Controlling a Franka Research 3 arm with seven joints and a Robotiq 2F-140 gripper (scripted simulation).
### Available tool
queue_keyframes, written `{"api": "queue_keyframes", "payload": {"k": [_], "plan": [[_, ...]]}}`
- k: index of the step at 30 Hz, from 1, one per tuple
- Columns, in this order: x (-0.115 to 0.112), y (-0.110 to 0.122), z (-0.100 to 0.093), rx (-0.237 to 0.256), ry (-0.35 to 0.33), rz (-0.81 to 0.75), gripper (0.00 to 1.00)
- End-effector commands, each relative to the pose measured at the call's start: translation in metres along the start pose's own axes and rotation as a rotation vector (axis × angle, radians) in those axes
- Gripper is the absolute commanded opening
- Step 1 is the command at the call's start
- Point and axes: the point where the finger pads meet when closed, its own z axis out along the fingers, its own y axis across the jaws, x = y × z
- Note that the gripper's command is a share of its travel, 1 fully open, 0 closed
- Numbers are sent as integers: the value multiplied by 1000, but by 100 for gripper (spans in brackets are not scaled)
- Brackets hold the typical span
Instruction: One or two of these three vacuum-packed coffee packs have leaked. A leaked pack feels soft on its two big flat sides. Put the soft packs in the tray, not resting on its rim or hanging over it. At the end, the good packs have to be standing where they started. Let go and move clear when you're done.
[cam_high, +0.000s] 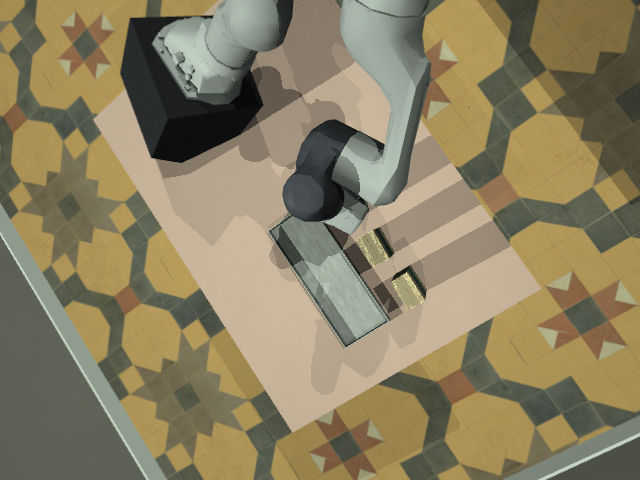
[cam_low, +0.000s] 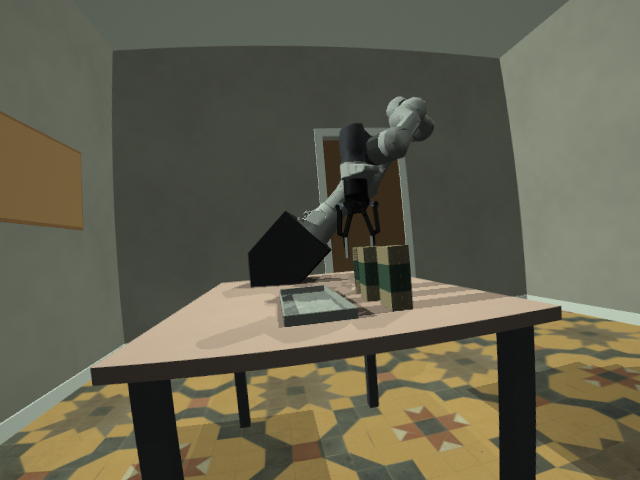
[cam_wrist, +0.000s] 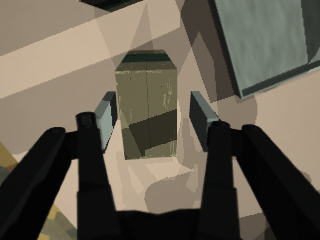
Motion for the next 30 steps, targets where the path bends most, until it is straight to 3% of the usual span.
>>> {"api": "queue_keyframes", "payload": {"k": [1,12,30], "plan": [[1,-4,6,18,2,-35,53],[1,-4,17,18,2,-35,53],[1,-4,18,18,2,-35,53]]}}
